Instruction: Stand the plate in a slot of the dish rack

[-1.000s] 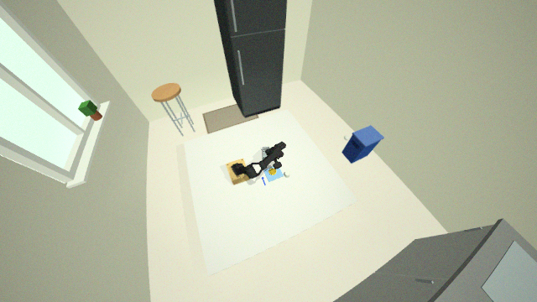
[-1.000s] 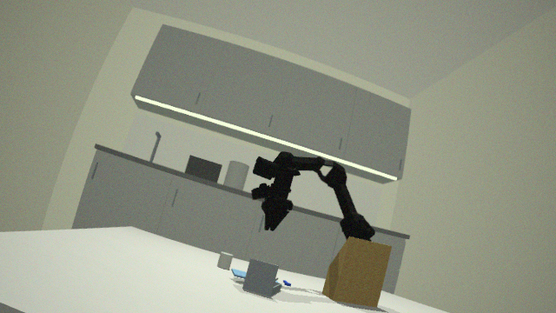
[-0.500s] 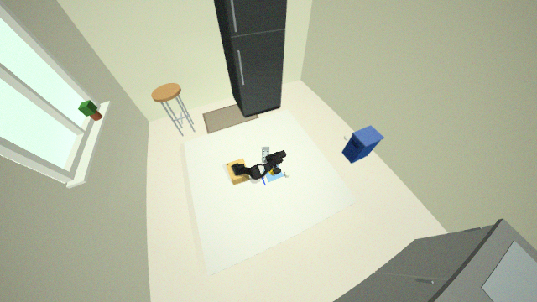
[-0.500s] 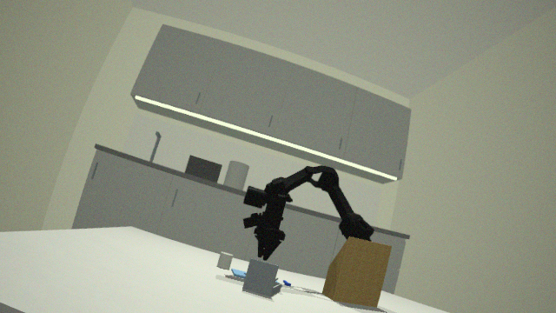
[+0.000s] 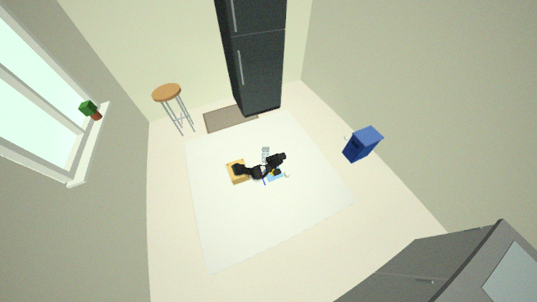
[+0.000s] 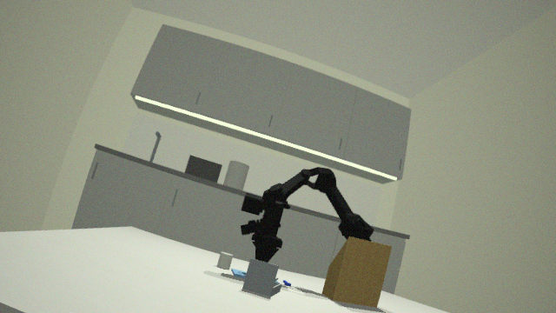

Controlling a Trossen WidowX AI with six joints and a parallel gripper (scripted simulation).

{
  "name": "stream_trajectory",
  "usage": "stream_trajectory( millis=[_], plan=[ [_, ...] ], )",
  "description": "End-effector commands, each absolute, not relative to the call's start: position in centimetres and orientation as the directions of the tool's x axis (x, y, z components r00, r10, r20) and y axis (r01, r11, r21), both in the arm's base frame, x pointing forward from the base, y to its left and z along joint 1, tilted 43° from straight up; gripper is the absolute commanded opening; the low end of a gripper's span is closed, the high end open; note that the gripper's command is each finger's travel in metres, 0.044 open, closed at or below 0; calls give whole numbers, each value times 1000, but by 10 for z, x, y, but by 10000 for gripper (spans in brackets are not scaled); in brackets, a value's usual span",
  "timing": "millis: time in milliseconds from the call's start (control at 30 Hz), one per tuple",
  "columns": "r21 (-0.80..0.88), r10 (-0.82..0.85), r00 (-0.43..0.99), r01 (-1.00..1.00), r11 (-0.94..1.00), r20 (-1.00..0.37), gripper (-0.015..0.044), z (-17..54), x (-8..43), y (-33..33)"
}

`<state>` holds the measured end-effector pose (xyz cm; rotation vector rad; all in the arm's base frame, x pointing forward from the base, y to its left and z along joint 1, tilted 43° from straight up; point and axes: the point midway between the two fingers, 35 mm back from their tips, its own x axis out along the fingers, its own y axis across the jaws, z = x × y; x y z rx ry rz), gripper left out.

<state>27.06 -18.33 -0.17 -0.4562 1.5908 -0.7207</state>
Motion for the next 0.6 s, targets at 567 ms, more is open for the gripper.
stream_trajectory(
  millis=[567],
  plan=[
    [-683,-666,-157,108,722,-729,400,-28,261,-205]
  ],
)
